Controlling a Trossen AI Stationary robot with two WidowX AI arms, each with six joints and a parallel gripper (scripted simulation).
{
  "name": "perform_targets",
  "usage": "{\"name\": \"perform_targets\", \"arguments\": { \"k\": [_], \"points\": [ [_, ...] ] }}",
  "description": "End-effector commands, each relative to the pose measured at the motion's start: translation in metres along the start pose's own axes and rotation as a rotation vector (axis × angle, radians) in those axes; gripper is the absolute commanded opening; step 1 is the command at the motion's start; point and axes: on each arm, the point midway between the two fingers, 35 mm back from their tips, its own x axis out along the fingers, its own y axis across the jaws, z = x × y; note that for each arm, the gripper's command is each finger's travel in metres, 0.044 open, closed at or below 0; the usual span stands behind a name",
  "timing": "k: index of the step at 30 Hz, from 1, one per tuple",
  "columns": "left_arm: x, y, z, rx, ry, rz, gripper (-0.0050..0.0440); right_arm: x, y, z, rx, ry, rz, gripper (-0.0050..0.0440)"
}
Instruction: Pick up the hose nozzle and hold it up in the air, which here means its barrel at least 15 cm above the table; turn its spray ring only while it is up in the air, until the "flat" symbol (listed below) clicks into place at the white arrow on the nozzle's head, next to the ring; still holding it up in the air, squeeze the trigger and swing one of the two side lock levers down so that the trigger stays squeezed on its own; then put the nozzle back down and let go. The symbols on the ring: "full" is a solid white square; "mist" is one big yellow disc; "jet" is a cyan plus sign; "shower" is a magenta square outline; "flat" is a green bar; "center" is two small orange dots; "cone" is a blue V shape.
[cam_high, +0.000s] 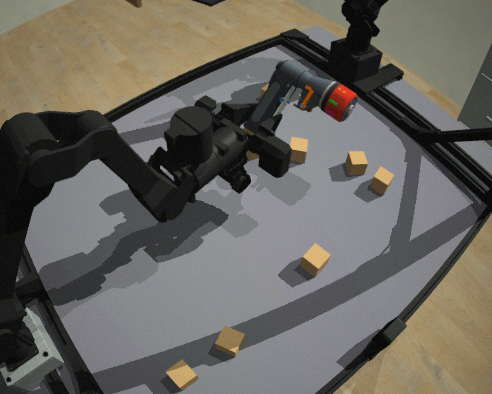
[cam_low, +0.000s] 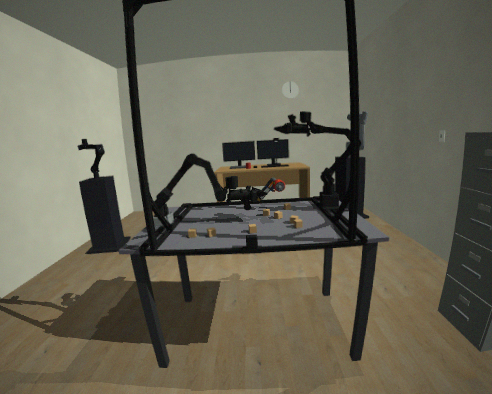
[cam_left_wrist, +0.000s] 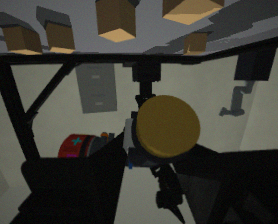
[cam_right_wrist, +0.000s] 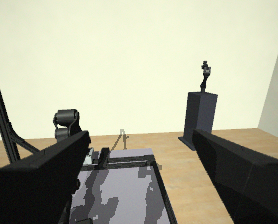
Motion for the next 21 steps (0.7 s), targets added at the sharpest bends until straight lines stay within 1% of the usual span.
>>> {"name": "perform_targets", "arguments": {
  "k": [1,11,17,19,21],
  "points": [
    [0.001,0.0,-0.011,-0.002,0.029,-0.004,0.0,0.0,0.0,0.0,-0.002,-0.001,-0.002,0.04],
    [0.001,0.0,-0.011,-0.002,0.029,-0.004,0.0,0.001,0.0,-0.001,0.002,-0.001,0.001,0.04],
    [0.001,0.0,-0.011,-0.002,0.029,-0.004,0.0,0.015,0.015,-0.01,0.062,0.0,0.034,0.04],
    [0.001,0.0,-0.011,-0.002,0.029,-0.004,0.0,0.015,0.015,-0.01,0.062,0.0,0.034,0.04],
    [0.001,0.0,-0.011,-0.002,0.029,-0.004,0.0,0.021,0.022,-0.014,0.088,0.0,0.049,0.04]
  ]
}}
